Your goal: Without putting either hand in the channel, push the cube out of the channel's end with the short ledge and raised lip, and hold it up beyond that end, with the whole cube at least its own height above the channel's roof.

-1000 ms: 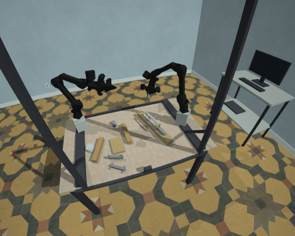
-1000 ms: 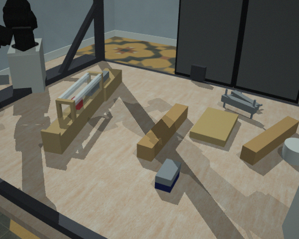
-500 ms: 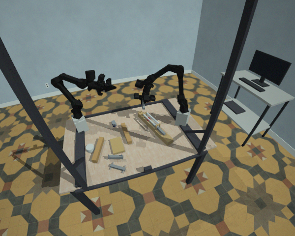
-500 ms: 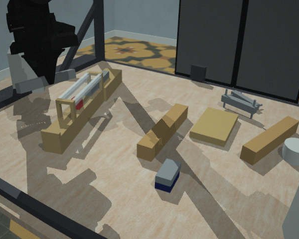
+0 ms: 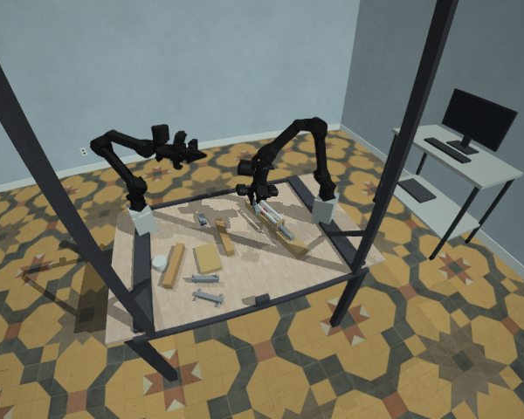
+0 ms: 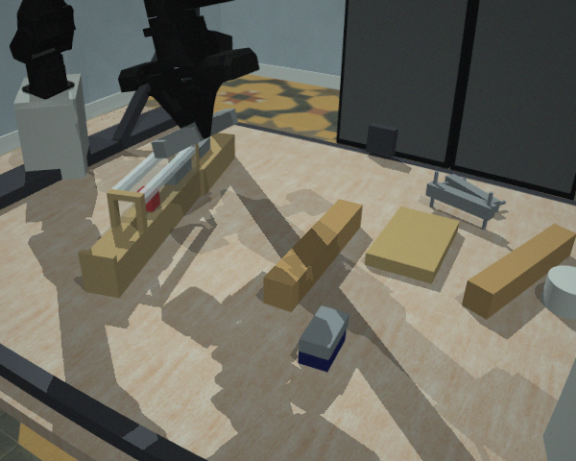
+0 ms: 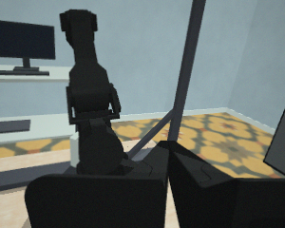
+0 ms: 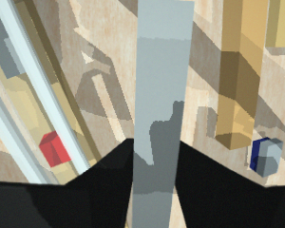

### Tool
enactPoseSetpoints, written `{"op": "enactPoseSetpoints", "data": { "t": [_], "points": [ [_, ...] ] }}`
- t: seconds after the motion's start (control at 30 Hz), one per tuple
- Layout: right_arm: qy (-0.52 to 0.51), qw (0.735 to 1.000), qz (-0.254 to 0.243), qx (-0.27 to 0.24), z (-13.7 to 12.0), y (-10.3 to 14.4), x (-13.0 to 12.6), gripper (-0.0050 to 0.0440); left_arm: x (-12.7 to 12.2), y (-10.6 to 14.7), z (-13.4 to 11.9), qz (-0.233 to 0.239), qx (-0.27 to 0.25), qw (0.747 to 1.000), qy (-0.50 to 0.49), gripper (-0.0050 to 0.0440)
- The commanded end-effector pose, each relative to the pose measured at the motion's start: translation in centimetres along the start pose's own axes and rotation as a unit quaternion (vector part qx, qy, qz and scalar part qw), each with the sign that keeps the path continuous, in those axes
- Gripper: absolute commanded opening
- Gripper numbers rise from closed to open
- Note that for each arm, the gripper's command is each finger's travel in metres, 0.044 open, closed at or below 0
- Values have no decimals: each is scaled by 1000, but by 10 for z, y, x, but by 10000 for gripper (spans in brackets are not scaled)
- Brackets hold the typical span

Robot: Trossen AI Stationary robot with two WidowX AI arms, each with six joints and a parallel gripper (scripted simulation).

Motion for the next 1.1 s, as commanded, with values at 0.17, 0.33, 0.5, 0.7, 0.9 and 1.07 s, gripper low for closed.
{"op": "enactPoseSetpoints", "data": {
  "t": [0.17, 0.33, 0.5, 0.7, 0.9, 1.07],
  "points": [
    [36, 999, -6, -30, 95, 4, 6, 0, 1, 2, 10, 1, -13, 1000, 2, 0],
    [50, 998, -4, -41, 126, 7, 15, 0, 1, 2, 10, 1, -13, 1000, 2, 0],
    [73, 996, -1, -58, 175, 12, 37, 0, 1, 2, 10, 1, -13, 1000, 2, 0],
    [101, 992, 4, -76, 228, 22, 73, 0, 1, 2, 10, 1, -13, 1000, 2, 0],
    [121, 989, 6, -88, 258, 30, 101, 0, 1, 2, 10, 1, -13, 1000, 2, 0],
    [141, 987, 65, -28, 252, -8, 142, 0, 1, 2, 10, 1, -13, 1000, 2, 0]
  ]
}}
Point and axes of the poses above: on each arm, the point midway between the two fingers, 35 mm back from their tips, its own y axis back along the fingers, its own x axis across the jaws, z = x × y, the point moved 3 cm from there along y, back along the fingers, and after that the axes turned 2 degrees about -y, right-handed, at the moved point
